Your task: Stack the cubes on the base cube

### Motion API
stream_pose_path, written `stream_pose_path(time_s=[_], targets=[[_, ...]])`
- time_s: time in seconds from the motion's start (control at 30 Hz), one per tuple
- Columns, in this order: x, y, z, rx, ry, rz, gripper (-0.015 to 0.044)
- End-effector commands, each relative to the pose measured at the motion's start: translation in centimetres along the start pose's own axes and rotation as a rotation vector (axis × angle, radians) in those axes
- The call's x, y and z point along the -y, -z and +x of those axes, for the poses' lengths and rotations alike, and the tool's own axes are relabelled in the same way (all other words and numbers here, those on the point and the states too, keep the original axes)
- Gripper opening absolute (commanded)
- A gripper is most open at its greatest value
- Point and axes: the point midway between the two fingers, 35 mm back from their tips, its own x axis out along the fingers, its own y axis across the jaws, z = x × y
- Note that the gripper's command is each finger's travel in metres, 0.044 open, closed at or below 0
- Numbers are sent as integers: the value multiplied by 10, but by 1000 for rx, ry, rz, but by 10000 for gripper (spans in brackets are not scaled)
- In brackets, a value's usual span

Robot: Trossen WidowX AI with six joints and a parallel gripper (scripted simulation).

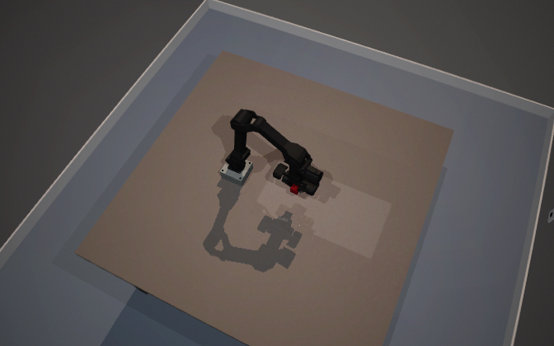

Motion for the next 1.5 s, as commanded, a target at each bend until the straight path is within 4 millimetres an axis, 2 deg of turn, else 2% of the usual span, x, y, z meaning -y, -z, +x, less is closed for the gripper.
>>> stream_pose_path(time_s=[0.0, 0.13, 1.1, 1.33, 1.47], targets=[[-1, -1, -11, 2, 11, -4, 105], [-2, -5, -11, 3, 11, 33, 105], [-31, -89, -7, 13, 5, 729, 105], [-32, -91, -7, 13, 5, 745, 105], [-32, -91, 3, 13, 5, 748, 105]])
